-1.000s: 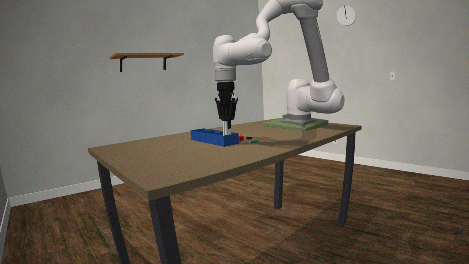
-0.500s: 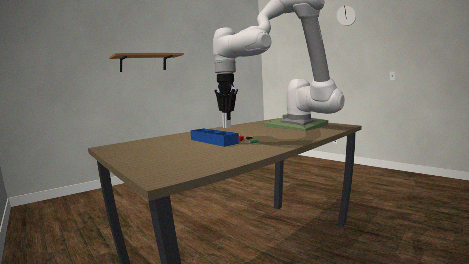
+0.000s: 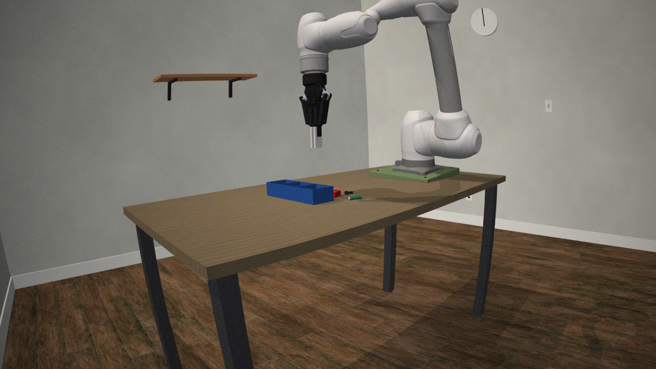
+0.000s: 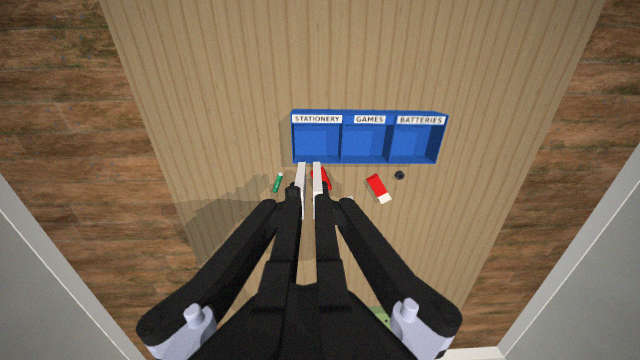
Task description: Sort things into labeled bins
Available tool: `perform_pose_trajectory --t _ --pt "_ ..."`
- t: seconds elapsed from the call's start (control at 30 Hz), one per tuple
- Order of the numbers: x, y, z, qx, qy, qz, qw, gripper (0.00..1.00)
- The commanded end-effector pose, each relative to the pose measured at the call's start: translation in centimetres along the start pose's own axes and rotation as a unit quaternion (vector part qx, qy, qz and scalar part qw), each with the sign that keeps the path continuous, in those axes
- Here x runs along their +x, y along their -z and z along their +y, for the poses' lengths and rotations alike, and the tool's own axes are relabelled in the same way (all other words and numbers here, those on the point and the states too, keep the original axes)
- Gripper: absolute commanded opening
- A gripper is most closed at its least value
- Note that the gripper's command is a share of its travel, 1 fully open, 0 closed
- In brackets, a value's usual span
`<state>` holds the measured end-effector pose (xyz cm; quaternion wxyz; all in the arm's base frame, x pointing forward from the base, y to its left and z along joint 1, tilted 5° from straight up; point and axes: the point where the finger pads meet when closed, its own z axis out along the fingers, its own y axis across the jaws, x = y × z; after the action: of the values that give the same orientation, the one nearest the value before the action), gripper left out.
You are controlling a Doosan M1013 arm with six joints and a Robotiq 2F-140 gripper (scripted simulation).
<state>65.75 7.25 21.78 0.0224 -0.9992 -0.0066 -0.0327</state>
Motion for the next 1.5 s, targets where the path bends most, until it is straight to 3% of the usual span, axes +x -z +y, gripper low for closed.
perform_pose_trajectory --t 0.0,0.2,0.23,0.5,0.93,1.47 --pt "0.0 2.0 0.0 0.0 0.0 0.0 1.0 0.05" --pt "0.0 2.0 0.0 0.0 0.0 0.0 1.0 0.05" --pt "-0.5 1.4 -0.3 0.0 -0.025 0.0 1.0 0.15" --pt "-4.3 -3.3 -3.1 0.0 -0.185 0.0 0.983 0.15" --pt "-9.5 -9.5 -6.9 0.0 -0.185 0.0 0.983 0.15" --pt "-9.4 -9.5 -6.9 0.0 -0.185 0.0 0.983 0.15"
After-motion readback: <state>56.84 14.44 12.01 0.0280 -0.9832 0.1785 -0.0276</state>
